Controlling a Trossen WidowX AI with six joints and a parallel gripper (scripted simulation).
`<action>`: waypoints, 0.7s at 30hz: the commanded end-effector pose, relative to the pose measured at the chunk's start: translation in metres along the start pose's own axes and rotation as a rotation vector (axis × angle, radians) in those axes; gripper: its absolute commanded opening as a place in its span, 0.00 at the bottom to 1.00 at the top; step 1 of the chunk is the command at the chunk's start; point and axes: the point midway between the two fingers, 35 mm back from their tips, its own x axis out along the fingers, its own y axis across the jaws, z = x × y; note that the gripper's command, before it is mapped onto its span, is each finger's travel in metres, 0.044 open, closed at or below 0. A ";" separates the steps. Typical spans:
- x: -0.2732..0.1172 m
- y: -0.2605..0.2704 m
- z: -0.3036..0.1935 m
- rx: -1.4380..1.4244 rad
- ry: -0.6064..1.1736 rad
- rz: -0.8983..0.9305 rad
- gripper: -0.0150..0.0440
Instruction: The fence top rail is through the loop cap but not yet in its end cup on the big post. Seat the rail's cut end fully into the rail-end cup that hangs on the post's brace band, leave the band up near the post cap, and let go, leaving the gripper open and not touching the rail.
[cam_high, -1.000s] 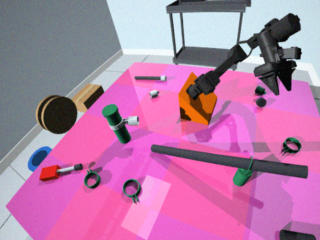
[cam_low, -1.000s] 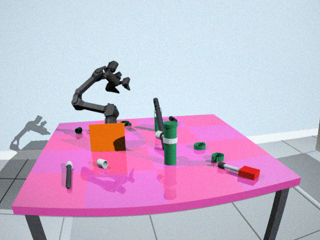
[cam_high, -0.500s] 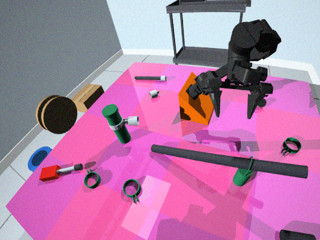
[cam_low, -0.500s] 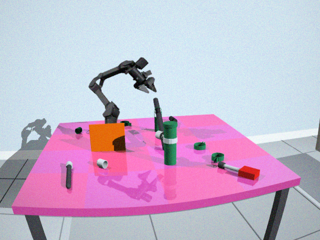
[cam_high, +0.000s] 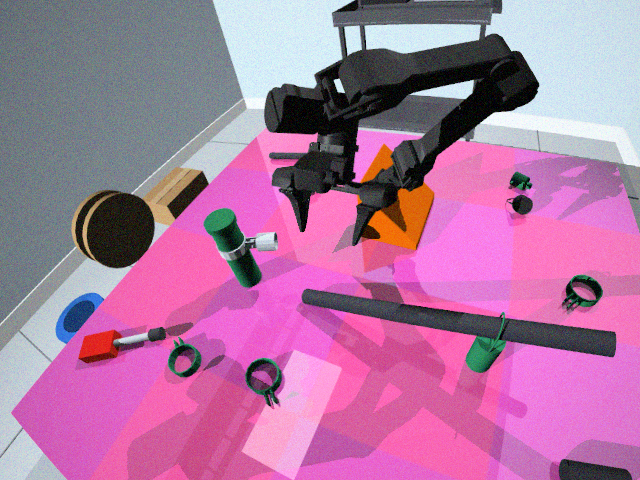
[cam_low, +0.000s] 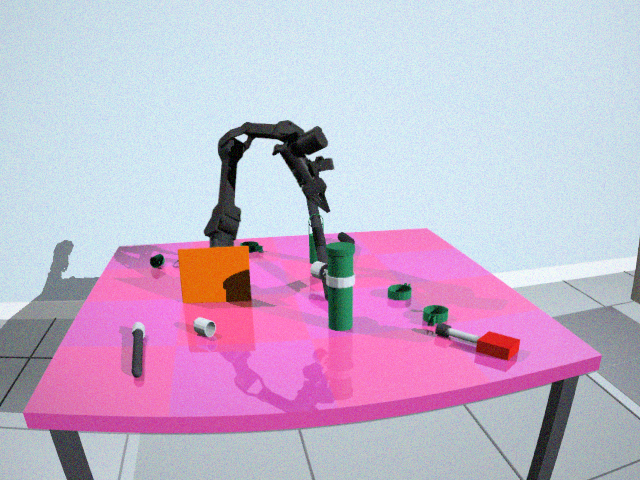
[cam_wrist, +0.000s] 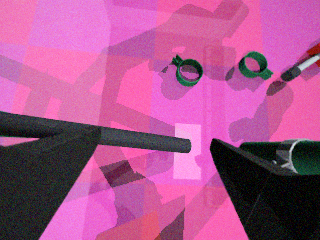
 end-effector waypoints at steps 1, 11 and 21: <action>0.001 -0.009 -0.001 -0.008 0.007 -0.002 1.00; -0.002 -0.067 -0.003 -0.609 0.093 0.023 1.00; -0.004 -0.134 -0.023 -1.319 0.136 0.162 1.00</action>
